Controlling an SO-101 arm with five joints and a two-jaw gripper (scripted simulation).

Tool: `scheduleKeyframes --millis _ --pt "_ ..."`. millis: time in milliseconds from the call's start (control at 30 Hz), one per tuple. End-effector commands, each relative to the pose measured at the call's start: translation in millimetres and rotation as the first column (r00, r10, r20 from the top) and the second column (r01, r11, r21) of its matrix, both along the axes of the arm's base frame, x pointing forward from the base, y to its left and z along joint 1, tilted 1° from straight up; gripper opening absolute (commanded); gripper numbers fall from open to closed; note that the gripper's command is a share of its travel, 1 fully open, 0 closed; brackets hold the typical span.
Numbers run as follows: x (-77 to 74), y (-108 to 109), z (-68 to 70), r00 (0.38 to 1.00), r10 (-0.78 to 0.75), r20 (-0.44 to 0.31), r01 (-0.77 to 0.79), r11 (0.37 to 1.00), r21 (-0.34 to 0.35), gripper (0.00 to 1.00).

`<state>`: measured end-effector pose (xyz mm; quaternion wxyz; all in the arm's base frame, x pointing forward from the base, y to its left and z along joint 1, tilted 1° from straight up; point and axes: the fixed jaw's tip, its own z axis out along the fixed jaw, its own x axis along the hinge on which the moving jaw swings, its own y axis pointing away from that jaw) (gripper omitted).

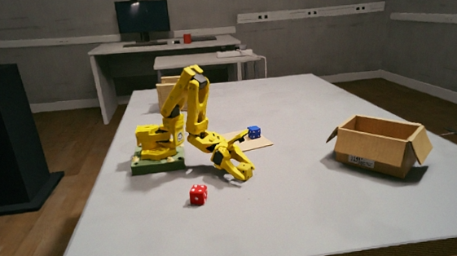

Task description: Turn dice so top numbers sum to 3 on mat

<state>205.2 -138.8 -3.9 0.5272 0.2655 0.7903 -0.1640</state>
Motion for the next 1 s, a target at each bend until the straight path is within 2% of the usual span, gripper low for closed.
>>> scheduleKeyframes --millis 0,500,967 --pt "0.0 -1.2 -0.3 1.0 -0.008 0.011 0.008 1.0 0.005 0.33" --pt "0.5 -1.6 1.6 1.0 -0.008 0.011 0.008 1.0 0.005 0.36" --pt "3.3 -4.1 31.9 1.0 -0.01 0.01 0.009 1.0 0.004 0.36"
